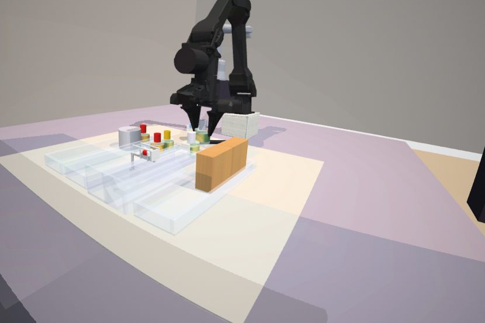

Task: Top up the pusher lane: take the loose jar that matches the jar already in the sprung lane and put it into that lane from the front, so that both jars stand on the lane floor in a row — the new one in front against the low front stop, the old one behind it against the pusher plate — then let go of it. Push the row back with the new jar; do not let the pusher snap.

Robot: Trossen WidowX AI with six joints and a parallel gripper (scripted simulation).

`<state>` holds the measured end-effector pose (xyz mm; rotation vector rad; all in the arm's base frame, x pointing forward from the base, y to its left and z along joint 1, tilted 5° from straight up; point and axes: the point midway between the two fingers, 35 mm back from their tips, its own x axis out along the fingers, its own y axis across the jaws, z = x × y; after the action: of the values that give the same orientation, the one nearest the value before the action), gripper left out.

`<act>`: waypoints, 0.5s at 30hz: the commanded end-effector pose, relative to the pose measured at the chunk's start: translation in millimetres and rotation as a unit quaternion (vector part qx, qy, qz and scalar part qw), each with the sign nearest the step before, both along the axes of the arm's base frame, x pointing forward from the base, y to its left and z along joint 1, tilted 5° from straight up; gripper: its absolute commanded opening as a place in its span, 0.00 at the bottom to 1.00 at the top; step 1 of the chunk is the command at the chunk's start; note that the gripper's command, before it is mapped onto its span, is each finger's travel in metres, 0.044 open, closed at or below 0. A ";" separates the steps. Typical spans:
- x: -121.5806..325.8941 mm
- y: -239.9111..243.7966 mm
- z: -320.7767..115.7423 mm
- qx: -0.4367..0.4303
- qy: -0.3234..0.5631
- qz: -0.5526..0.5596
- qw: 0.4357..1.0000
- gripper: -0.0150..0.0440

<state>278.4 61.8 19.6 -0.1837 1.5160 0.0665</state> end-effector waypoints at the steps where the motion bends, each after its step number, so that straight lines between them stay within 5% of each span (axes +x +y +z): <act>1: -0.4 -0.9 -3.6 -0.001 0.000 0.002 1.000 0.25; 15: 3.8 -0.1 -3.2 -0.001 0.000 0.002 1.000 0.25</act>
<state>280.2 61.6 15.8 -0.1842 1.5188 0.0661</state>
